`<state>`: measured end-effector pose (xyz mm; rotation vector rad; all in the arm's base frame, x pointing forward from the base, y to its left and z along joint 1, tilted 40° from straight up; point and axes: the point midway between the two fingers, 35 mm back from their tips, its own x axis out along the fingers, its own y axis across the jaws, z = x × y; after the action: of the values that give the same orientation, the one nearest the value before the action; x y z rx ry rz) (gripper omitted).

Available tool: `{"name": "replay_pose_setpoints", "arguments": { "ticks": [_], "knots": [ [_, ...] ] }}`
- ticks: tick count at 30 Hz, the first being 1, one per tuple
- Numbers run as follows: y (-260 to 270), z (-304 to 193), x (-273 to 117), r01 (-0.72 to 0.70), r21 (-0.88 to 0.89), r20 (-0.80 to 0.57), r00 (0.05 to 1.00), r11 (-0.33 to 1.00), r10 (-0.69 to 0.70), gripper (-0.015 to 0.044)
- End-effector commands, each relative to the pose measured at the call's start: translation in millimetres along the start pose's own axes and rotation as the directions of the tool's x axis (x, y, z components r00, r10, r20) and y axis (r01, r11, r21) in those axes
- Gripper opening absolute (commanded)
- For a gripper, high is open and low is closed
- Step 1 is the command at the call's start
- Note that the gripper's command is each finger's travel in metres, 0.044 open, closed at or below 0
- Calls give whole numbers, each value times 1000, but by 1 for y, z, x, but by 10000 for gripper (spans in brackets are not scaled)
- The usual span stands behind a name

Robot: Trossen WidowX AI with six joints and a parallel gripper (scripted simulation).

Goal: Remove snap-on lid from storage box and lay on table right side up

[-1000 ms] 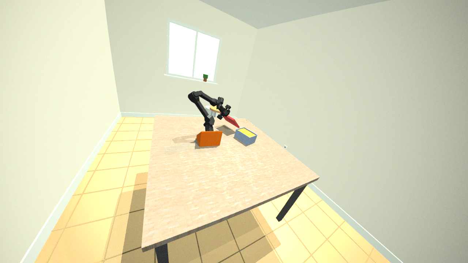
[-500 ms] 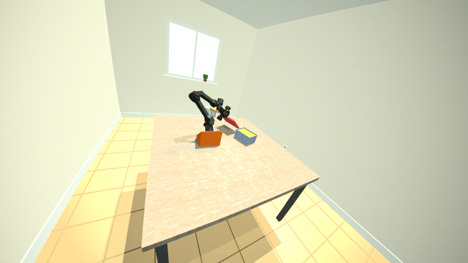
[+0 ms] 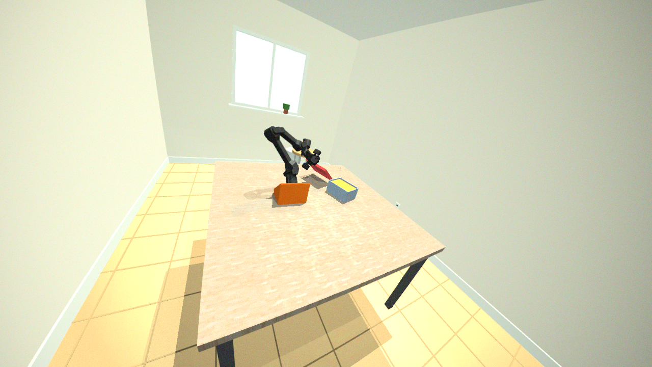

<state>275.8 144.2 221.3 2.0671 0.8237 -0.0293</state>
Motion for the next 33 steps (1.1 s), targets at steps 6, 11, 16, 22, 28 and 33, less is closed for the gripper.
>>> {"name": "replay_pose_setpoints", "arguments": {
  "ticks": [6, 11, 16, 22, 28, 33],
  "knots": [
    [-3, 1, 4, -11, 3, 5, 1000, 1000, 11, 0],
    [-6, 1, 7, -11, 3, 5, 1000, 1000, 11, 0],
    [-9, 1, 9, -11, 4, 5, 1000, 1000, 11, 0],
    [-13, 1, 12, -12, 4, 4, 1000, 1000, 11, 0],
    [-16, 1, 15, -12, 4, 4, 1000, 1000, 12, 0],
    [-19, 1, 18, -12, 4, 4, 1000, 1000, 12, 0]
  ]
}}
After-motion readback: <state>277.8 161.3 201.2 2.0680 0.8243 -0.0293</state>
